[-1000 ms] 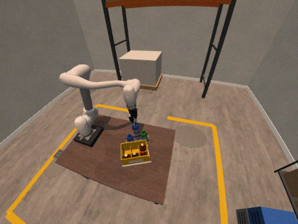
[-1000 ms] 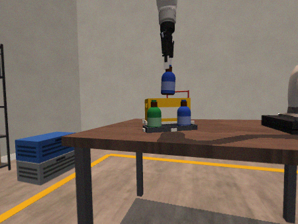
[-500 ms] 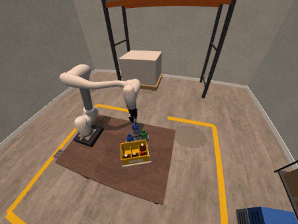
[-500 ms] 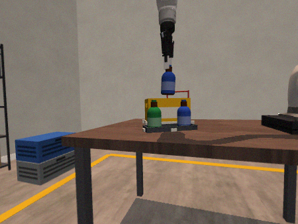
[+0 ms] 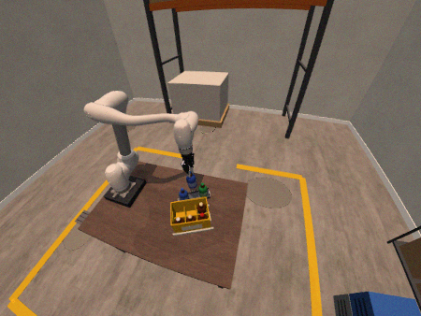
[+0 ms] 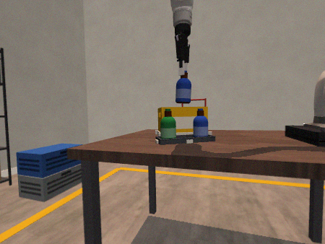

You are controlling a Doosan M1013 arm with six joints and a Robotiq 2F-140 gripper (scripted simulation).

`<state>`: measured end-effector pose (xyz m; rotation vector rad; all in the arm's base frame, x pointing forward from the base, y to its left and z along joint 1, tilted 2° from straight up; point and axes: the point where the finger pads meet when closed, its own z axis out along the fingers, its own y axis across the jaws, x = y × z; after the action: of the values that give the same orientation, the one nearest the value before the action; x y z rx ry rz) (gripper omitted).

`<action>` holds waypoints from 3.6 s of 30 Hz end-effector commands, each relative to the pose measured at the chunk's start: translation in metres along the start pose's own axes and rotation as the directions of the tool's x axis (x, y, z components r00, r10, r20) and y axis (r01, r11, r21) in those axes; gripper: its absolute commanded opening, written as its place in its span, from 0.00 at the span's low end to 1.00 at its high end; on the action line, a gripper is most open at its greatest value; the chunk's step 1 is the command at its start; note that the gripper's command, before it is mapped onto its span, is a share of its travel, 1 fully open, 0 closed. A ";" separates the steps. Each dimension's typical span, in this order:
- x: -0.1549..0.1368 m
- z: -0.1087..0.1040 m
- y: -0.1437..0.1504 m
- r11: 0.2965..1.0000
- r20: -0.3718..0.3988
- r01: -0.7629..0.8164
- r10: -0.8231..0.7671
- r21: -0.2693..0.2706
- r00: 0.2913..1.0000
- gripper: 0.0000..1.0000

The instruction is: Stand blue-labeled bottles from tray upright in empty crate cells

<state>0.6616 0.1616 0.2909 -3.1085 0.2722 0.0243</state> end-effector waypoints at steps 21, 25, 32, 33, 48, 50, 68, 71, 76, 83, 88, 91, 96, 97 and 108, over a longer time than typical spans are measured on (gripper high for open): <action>0.000 0.000 0.002 1.000 0.000 0.000 0.000 0.000 1.000 0.00; 0.000 0.000 0.004 1.000 0.000 0.000 0.000 0.000 1.000 0.00; 0.000 0.000 0.007 1.000 0.000 0.000 0.000 0.000 1.000 0.00; 0.000 0.000 0.008 1.000 0.000 0.000 0.000 0.000 1.000 0.00; 0.001 0.000 0.023 1.000 0.000 0.000 0.000 0.000 1.000 0.00; 0.001 0.000 0.026 1.000 0.000 0.000 0.000 0.000 1.000 0.00; 0.003 0.000 0.056 1.000 0.000 0.000 0.000 0.000 1.000 0.00; 0.003 0.000 0.062 1.000 0.000 0.000 0.000 0.000 1.000 0.00; 0.004 0.000 0.074 1.000 0.000 0.000 0.000 0.000 1.000 0.00; 0.004 0.000 0.086 1.000 0.000 0.000 0.000 0.000 1.000 0.00; 0.005 0.000 0.098 1.000 0.000 0.000 0.000 0.000 1.000 0.00; 0.005 0.000 0.106 1.000 0.000 0.000 0.000 0.000 1.000 0.00; 0.005 0.000 0.113 1.000 0.000 0.000 0.000 0.000 1.000 0.00; 0.006 0.000 0.115 1.000 0.000 0.000 0.000 0.000 1.000 0.00; 0.007 0.000 0.142 1.000 0.000 0.000 0.000 0.000 1.000 0.00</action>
<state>0.6444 0.0263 0.2881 -3.1086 0.2724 0.0244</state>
